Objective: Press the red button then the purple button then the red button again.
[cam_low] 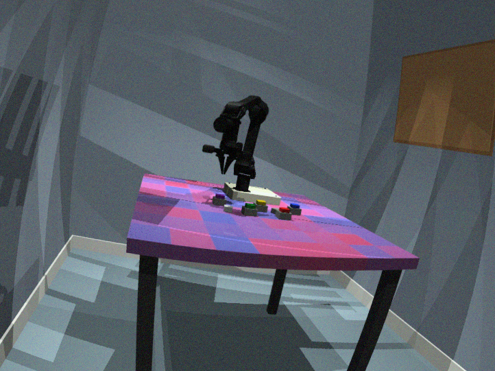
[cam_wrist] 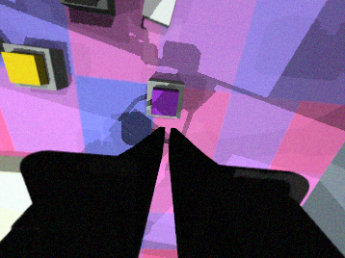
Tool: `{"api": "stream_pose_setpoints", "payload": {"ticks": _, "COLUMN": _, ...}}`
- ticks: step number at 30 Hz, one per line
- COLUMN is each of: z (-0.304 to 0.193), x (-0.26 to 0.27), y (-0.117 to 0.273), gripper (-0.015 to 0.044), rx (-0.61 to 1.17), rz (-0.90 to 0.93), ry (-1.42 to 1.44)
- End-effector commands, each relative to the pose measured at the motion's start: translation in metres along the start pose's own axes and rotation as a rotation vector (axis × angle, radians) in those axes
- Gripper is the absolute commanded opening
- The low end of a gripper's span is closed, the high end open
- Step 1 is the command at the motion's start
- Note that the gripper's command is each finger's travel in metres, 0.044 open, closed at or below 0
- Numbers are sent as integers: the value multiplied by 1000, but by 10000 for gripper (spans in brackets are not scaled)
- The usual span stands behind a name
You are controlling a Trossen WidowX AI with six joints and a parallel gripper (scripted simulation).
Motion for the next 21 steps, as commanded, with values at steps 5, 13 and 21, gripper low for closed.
{"api": "stream_pose_setpoints", "payload": {"ticks": 5, "z": 10, "x": 12, "y": 9, "gripper": 20, "rx": 4, "rz": 10, "ry": 9}}
{"api": "stream_pose_setpoints", "payload": {"ticks": 13, "z": 70, "x": 93, "y": 12, "gripper": 20, "rx": -11, "rz": 20, "ry": 41}}
{"api": "stream_pose_setpoints", "payload": {"ticks": 21, "z": 94, "x": 200, "y": 14, "gripper": 20, "rx": -6, "rz": 31, "ry": 20}}
Point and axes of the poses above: the point midway between the two fingers, 35 mm back from their tips, its own y axis back along the fingers, its own x axis across the jaws, z = x × y, the point moved 1 cm from there along y, back along the fingers, and after that the axes turned 6 degrees about -y, right-handed, at the moved point
